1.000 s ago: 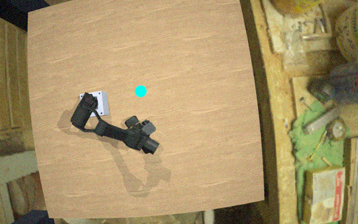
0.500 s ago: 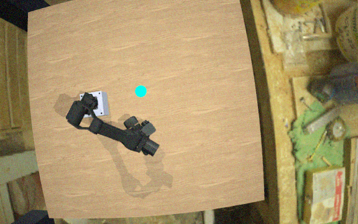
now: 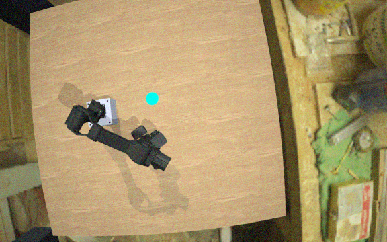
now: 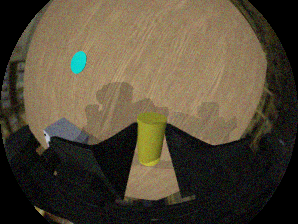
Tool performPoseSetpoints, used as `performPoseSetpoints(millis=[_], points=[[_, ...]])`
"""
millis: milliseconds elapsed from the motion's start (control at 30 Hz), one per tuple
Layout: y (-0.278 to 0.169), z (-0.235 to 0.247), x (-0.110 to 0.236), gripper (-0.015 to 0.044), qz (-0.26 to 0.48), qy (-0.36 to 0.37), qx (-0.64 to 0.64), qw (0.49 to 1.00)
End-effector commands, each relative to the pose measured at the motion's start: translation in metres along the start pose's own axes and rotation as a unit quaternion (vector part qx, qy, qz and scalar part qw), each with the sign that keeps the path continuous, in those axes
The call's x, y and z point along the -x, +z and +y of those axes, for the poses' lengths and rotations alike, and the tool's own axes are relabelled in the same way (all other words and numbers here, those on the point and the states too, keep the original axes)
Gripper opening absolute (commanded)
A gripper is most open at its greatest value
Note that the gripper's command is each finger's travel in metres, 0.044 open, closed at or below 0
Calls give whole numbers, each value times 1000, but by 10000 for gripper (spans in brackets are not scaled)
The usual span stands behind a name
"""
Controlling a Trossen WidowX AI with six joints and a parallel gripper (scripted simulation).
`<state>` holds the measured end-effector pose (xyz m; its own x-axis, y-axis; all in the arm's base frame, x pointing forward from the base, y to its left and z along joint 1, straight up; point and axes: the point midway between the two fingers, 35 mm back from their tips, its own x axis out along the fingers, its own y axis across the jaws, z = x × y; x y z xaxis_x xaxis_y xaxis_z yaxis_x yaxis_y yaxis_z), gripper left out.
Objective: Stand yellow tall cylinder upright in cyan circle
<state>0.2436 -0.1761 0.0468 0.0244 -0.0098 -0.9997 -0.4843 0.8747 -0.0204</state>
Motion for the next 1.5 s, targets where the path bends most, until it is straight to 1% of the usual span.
performPoseSetpoints(millis=[0,200,533,1467], points=[[-1,0,15,105,0,-3,3,1000],[-2,2,29,105,0,-3,3,1000],[13,14,30,105,-3,-1,-18,1000],[61,64,37,105,-4,2,-149,989]])
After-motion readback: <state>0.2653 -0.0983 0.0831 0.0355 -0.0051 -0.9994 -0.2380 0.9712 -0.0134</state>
